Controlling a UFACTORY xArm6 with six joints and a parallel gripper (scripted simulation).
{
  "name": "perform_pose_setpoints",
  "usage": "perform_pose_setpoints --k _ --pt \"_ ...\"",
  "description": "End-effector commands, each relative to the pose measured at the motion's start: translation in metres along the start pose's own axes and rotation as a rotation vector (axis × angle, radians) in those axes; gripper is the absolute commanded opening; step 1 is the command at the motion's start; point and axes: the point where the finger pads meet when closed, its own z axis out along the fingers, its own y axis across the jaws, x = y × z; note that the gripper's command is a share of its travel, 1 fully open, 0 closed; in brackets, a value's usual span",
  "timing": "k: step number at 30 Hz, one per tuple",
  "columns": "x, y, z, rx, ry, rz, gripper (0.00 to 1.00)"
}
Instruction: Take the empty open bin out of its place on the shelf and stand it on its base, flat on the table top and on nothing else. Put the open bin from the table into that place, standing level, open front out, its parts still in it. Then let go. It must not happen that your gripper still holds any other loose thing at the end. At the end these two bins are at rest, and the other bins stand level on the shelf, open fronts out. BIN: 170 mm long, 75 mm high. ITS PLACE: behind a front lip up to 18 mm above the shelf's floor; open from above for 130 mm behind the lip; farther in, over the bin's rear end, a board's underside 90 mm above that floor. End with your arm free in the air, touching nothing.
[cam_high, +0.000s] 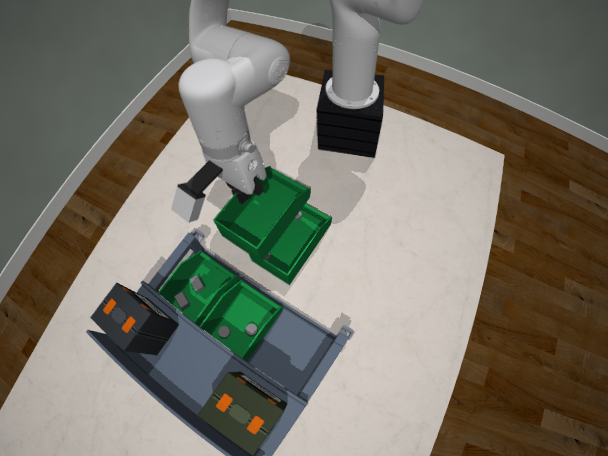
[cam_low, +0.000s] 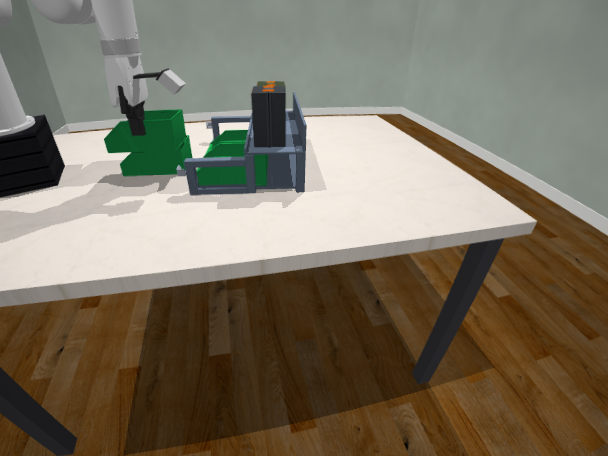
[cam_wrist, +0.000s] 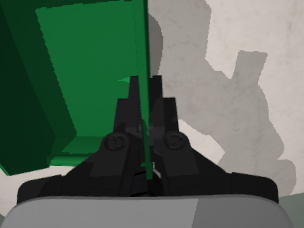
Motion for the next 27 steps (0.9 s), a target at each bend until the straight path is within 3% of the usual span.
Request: perform_pose_setpoints --k 1,13,27 --pt "-0.001 0.038 -0.001 0.011 0.004 -0.004 0.00" --pt "-0.005 0.078 -0.001 0.011 0.004 -0.004 0.00" --pt "-0.006 0.083 -0.001 0.011 0.004 -0.004 0.00"
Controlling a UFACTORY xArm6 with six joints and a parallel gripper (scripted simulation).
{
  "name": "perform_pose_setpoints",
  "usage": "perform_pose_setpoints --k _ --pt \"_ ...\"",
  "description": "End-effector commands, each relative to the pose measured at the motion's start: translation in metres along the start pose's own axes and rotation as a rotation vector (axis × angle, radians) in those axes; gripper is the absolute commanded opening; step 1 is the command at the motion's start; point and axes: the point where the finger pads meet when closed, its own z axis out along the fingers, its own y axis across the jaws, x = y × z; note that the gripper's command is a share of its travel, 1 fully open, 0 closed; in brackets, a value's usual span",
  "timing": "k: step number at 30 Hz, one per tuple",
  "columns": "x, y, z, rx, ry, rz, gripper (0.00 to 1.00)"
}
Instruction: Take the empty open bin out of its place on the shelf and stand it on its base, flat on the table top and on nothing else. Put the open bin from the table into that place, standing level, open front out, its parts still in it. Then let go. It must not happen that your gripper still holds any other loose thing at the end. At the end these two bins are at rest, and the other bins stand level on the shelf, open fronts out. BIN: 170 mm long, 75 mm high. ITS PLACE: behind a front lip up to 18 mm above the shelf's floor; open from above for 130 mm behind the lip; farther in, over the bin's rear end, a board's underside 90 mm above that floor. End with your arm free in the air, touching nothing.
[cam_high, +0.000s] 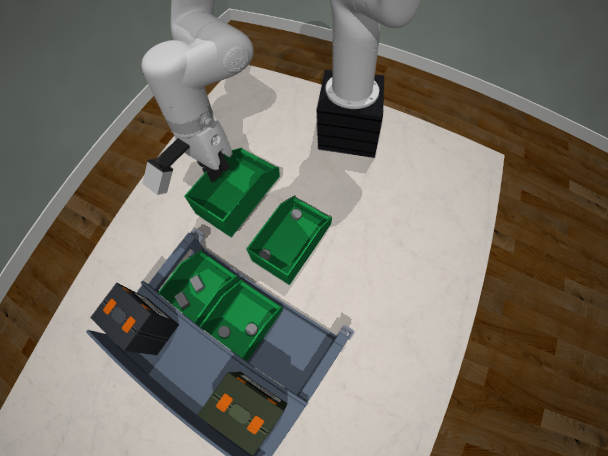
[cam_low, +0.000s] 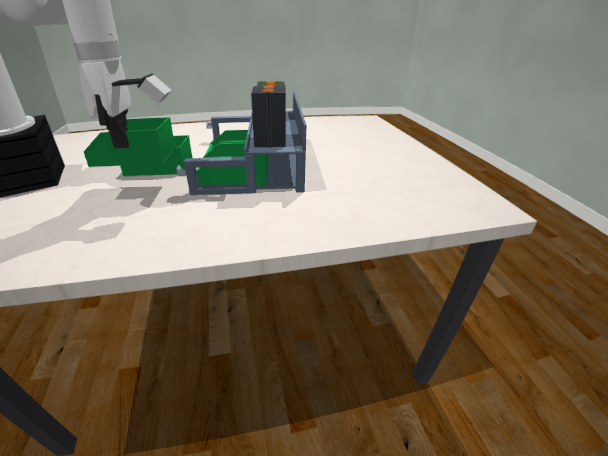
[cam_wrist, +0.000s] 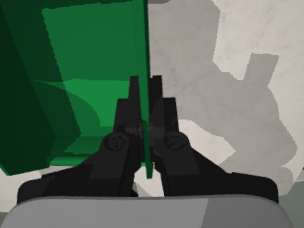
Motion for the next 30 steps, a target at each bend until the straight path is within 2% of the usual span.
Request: perform_pose_setpoints --k 1,15,30 --pt "0.001 0.001 -0.001 -0.001 0.004 0.000 0.00" --pt "0.001 0.001 0.003 -0.001 0.004 0.000 0.00" --pt "0.001 0.001 0.034 -0.001 0.004 0.000 0.00"
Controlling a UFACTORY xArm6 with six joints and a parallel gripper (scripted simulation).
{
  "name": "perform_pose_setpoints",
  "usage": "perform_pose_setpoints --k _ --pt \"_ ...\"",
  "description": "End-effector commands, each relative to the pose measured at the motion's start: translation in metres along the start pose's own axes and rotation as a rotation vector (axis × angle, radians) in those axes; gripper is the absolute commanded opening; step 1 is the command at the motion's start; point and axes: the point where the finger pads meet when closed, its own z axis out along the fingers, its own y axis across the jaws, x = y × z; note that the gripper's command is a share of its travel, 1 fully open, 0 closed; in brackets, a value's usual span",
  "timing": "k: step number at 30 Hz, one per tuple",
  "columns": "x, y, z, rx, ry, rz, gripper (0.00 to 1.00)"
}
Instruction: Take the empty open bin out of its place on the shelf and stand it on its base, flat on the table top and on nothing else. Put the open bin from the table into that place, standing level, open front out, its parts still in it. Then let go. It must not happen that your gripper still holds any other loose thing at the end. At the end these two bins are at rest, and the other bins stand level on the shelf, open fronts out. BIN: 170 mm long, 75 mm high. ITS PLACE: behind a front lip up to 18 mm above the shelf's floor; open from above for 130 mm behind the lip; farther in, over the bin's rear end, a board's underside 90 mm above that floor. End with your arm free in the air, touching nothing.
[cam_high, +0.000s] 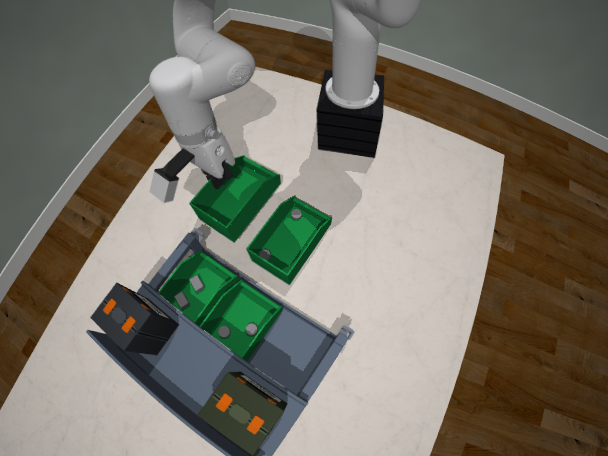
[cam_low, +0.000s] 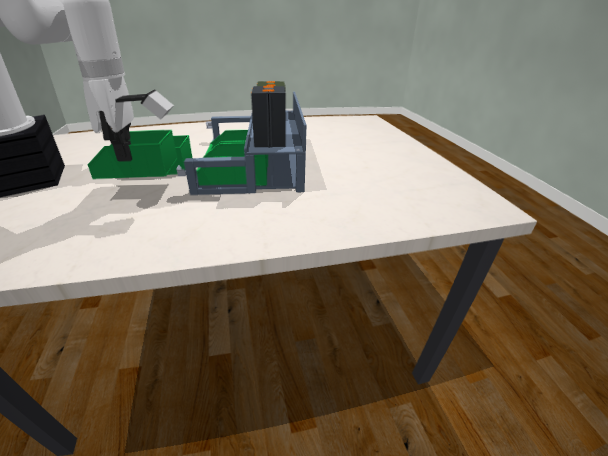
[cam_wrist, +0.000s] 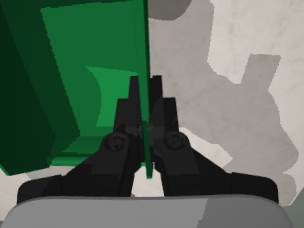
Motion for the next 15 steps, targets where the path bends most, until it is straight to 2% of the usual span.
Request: perform_pose_setpoints --k 1,15 --pt "0.002 0.001 0.007 -0.003 0.004 0.000 0.00" --pt "0.002 0.002 0.043 -0.003 0.004 0.000 0.00"
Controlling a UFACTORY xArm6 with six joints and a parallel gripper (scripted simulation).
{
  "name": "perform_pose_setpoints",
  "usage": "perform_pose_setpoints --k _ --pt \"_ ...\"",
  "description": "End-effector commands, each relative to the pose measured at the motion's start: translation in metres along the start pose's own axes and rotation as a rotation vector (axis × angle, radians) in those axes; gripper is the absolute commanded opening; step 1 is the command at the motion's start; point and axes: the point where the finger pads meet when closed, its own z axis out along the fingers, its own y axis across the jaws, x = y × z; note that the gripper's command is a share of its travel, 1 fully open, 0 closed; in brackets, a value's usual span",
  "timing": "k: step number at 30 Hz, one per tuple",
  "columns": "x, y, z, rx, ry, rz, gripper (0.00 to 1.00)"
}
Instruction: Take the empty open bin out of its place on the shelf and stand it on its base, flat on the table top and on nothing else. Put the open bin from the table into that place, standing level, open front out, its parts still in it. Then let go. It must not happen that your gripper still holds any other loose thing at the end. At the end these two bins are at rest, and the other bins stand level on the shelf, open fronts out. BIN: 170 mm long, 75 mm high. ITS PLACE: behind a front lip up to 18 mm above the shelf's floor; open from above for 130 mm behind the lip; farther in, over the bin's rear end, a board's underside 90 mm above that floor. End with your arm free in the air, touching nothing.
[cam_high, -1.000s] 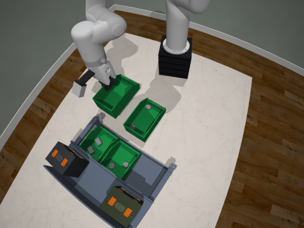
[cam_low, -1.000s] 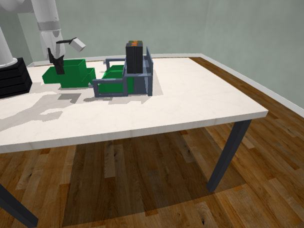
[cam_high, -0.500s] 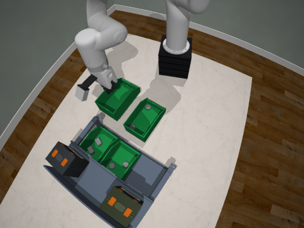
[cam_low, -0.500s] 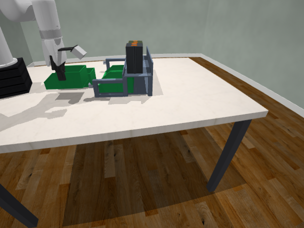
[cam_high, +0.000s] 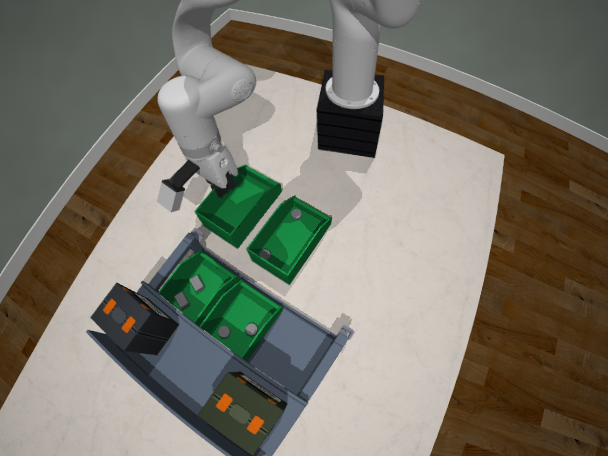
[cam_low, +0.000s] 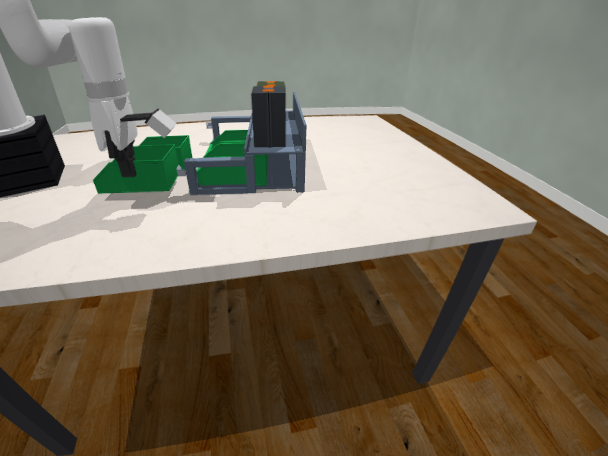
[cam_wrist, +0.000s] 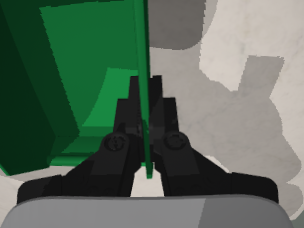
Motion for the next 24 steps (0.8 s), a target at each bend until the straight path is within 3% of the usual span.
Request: perform_pose_setpoints --k 1,24 --pt "0.0020 0.0010 0.0060 -0.004 0.004 0.000 0.00" --pt "0.0020 0.0011 0.0112 -0.004 0.004 0.000 0.00"
